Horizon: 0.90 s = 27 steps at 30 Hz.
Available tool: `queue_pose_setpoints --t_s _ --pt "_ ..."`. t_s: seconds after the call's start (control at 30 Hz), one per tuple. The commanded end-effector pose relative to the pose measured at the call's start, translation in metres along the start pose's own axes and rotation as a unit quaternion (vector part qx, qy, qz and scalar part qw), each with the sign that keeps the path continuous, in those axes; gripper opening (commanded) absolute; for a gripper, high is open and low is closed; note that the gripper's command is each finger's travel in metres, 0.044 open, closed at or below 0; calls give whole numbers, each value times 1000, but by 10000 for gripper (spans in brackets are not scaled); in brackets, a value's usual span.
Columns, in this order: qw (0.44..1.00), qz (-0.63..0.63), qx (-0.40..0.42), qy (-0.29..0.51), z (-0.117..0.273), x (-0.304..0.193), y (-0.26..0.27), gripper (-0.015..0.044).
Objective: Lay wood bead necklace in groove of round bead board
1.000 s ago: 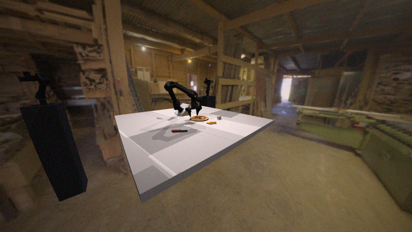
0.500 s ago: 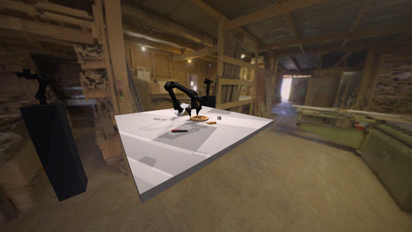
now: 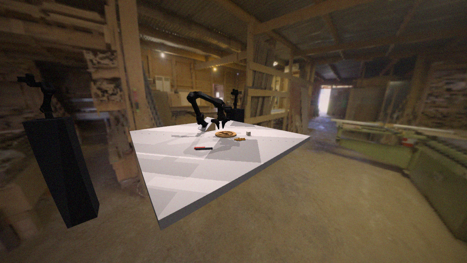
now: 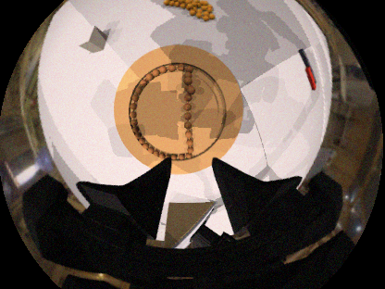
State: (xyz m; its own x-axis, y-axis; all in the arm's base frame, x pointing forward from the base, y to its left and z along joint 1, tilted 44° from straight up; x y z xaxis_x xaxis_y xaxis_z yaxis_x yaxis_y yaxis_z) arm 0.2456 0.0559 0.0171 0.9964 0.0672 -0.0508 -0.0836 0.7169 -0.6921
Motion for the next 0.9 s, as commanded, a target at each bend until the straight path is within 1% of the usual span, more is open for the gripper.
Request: queue_pose_setpoints --t_s 0.0,0.03,0.13,0.87 --pt "1000 1 1 4 -10 -1 0 120" --pt "1000 -1 1 -1 -2 0 1 120" --pt "1000 -1 1 0 -4 0 1 120" --pt "1000 0 0 4 -36 -1 0 120"
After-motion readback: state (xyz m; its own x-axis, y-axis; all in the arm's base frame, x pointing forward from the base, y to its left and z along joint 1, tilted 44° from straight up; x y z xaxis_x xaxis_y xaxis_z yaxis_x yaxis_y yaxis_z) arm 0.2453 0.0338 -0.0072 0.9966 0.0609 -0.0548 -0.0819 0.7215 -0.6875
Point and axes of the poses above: the point midway between the two fingers, 35 mm back from their tips, its own z axis back along the fingers, its own y axis across the jaws, x = y × z, the point moved 2 cm from there along z, back along the fingers, and after that the axes turned 5 degrees about z, right-handed, at the moved point
